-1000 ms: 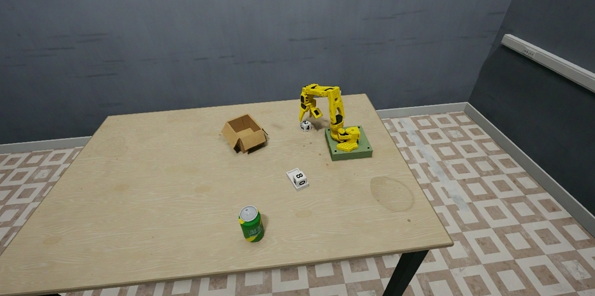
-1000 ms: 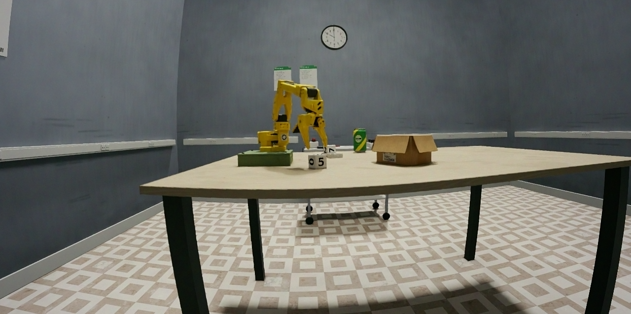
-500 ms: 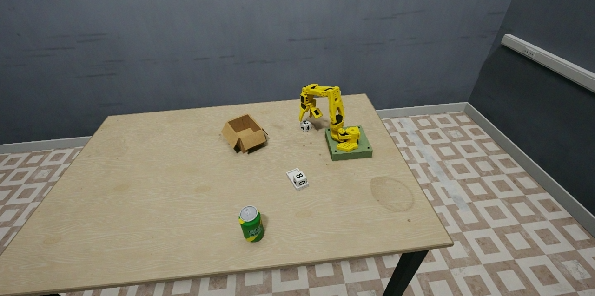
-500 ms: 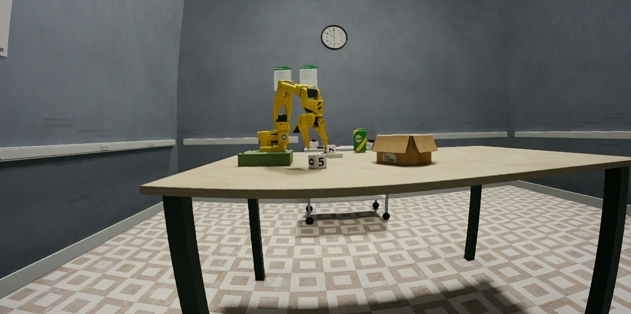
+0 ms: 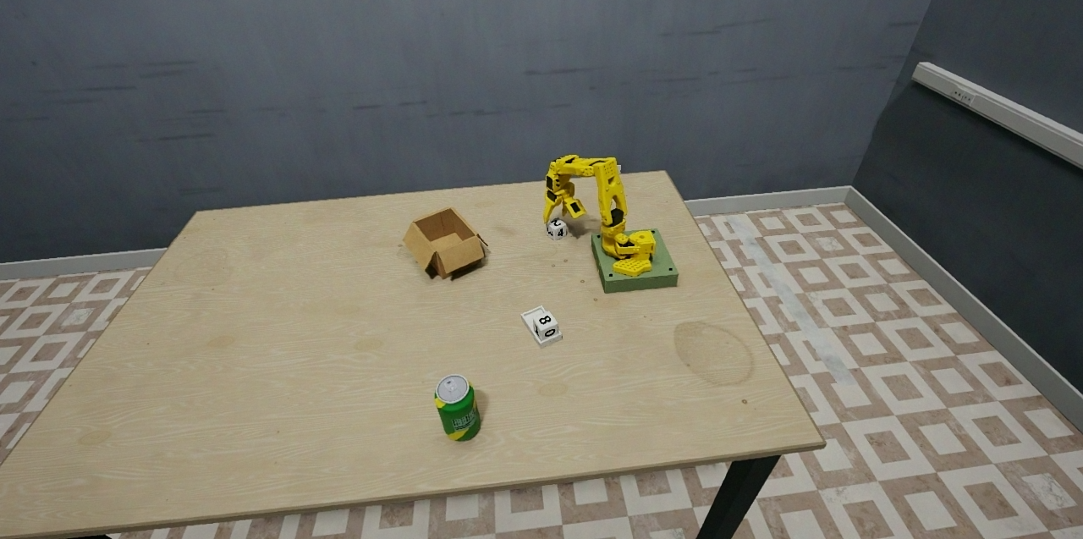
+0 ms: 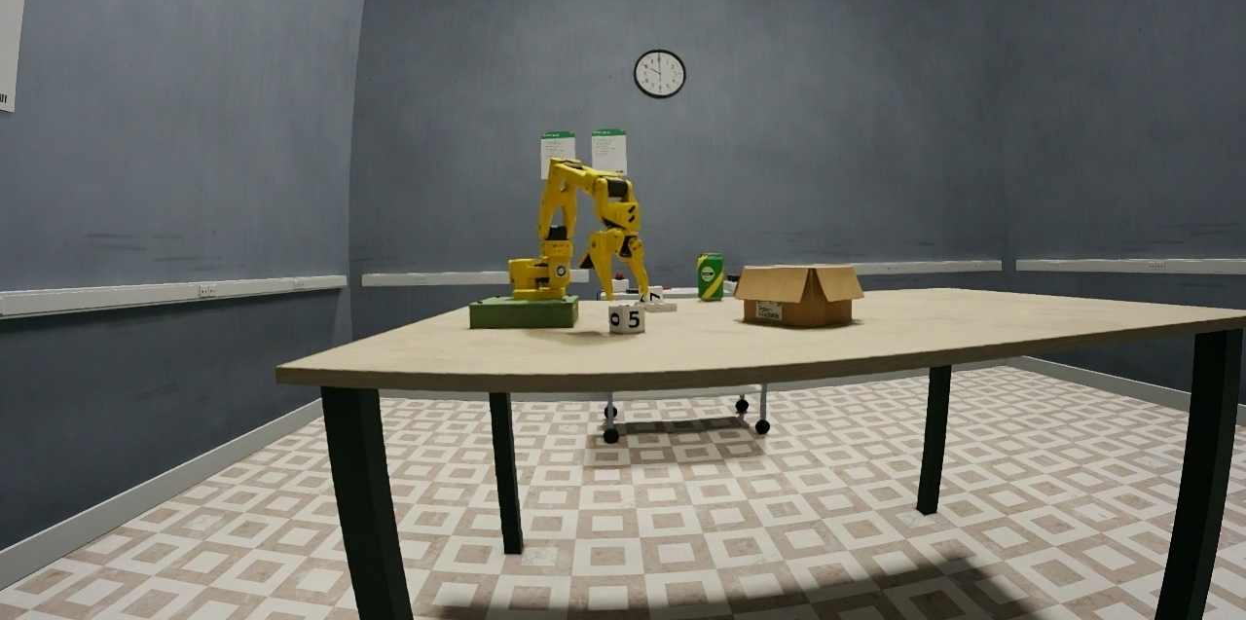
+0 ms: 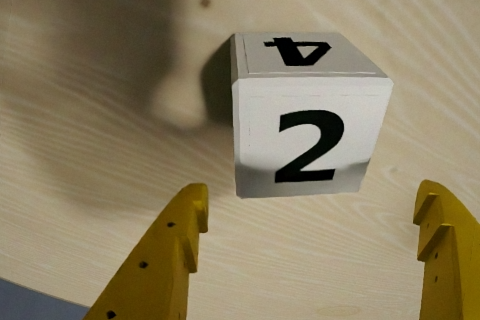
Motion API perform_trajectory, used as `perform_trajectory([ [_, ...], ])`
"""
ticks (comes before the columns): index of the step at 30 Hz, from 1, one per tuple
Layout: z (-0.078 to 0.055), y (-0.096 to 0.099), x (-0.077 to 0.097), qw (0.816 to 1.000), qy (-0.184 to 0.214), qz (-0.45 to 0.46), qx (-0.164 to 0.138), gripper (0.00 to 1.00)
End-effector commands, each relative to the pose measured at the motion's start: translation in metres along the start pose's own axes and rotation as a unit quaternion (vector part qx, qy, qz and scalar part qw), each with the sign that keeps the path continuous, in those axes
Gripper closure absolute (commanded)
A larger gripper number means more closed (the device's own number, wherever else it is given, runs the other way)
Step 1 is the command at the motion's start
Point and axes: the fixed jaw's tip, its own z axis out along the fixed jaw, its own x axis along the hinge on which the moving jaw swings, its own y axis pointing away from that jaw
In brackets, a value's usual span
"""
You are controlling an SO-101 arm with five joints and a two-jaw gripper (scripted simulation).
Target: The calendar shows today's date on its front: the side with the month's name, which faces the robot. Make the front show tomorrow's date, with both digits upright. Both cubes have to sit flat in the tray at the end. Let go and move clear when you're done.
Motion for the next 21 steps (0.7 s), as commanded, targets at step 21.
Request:
perform_trajectory([
  [21,0.032,0.002,-0.004,1.0,-0.007,0.001,0.0,0.65],
])
